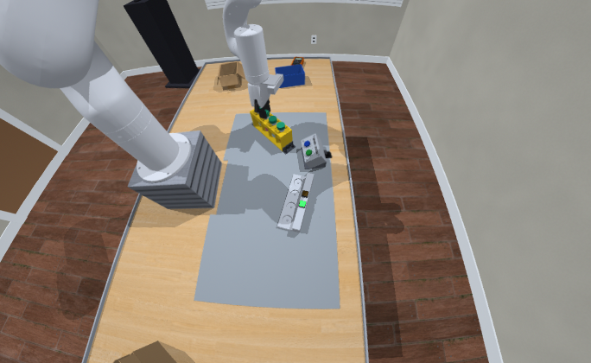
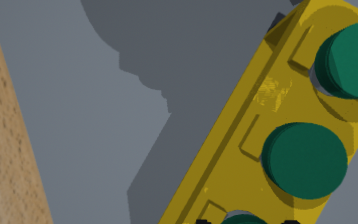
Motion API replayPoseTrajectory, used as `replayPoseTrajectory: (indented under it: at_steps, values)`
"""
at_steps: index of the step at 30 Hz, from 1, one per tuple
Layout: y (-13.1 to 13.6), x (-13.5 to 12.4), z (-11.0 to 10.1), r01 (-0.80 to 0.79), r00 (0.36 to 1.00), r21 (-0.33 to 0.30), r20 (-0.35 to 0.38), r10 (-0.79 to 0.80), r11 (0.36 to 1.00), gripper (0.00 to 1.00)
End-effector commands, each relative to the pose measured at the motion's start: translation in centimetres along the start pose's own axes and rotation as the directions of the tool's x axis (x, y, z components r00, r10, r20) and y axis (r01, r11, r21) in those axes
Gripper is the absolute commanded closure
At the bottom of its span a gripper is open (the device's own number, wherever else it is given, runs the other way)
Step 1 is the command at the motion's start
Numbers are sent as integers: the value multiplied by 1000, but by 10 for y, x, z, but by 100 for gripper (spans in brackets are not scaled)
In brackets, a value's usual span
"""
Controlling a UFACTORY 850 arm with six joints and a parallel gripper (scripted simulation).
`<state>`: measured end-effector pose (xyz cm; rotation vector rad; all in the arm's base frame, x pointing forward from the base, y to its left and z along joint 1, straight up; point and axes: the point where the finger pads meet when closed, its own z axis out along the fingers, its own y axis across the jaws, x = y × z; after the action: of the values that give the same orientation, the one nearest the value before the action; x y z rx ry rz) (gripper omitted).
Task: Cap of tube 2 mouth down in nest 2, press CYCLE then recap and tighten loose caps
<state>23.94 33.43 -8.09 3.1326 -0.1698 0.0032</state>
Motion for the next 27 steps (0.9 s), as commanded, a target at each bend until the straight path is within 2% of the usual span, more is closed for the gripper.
replayPoseTrajectory:
  at_steps: [1,5,7,10,16,22,24,26,27]
  values:
    - [-1,0,0,-233,973,1,0,233,973,100]
    - [-1,0,0,-421,907,1,1,421,907,100]
    - [-1,0,0,-421,907,1,1,421,907,100]
    - [-1,0,0,-552,834,1,1,552,834,100]
    - [-1,0,0,-774,633,1,1,774,633,100]
    - [-1,0,1,-926,377,0,1,926,377,100]
    - [-1,0,1,-926,377,0,1,926,377,100]
    - [-1,0,1,-959,282,0,1,959,282,100]
    - [-1,0,1,-965,262,0,1,965,262,100]
